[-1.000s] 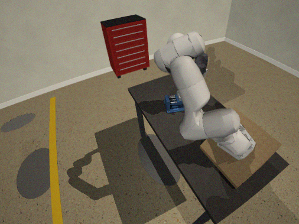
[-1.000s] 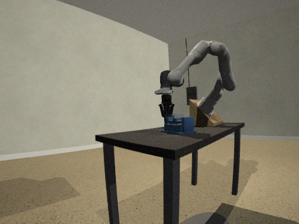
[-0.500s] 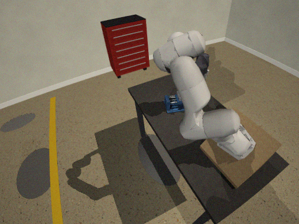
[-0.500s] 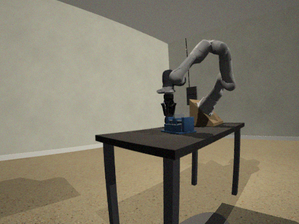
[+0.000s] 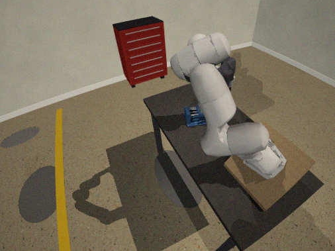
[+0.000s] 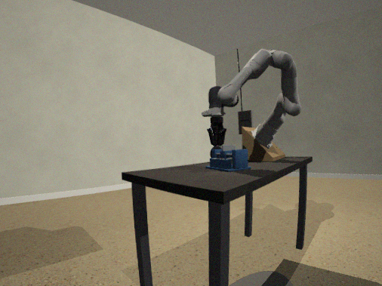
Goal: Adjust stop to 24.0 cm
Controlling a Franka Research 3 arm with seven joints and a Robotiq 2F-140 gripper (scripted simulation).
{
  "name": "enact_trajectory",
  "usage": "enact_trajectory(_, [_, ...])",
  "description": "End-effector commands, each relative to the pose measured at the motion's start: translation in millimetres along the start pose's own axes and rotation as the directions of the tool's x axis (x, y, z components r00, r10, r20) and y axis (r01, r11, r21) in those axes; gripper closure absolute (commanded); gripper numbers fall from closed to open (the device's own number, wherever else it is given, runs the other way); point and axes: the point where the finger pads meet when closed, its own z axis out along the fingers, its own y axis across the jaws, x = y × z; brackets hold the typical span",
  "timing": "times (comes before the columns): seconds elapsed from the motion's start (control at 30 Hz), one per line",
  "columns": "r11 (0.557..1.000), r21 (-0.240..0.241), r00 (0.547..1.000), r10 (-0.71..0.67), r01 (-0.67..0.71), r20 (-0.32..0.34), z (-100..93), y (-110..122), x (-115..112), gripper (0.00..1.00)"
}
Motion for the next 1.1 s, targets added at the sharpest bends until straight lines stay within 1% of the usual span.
enact_trajectory(0.0, [1.0,0.0,1.0,0.0,0.0,0.002,-12.2,-0.7,0.8,0.96])
enact_trajectory(0.13, [1.0,0.0,1.0,0.0,0.0,0.002,-21.2,-4.8,0.9,0.96])
enact_trajectory(0.5, [1.0,0.0,1.0,0.0,0.0,0.002,-30.5,-14.2,0.9,0.96])
enact_trajectory(1.07, [1.0,0.0,1.0,0.0,0.0,0.002,-34.8,-27.1,0.9,0.96])
